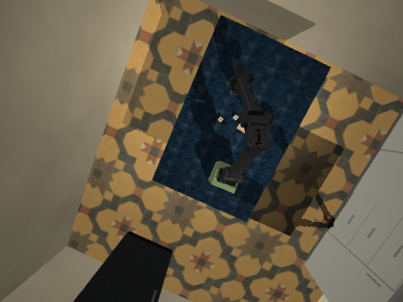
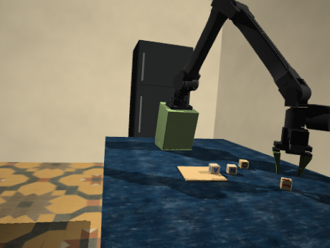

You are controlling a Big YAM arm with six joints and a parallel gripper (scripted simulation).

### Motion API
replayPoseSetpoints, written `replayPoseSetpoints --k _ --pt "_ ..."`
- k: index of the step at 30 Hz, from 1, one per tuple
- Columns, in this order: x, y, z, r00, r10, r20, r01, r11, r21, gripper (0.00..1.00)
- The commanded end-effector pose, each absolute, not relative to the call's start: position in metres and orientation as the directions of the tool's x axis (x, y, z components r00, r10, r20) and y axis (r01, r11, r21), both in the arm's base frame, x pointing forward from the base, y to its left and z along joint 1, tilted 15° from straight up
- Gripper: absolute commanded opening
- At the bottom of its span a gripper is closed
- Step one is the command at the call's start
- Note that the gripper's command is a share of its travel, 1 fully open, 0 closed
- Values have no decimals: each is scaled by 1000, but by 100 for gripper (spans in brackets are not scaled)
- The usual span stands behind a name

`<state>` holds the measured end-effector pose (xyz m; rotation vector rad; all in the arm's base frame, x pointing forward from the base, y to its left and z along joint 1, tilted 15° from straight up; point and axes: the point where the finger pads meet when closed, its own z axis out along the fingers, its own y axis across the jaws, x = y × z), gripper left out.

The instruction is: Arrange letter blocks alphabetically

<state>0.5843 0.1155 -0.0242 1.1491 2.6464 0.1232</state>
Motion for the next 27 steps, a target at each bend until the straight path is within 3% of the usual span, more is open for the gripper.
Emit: replayPoseSetpoints --k 1,27 --pt "586 107 -33 -655 730 -194 711 683 169 63" --pt "610 110 -35 -647 732 -216 702 682 207 63"
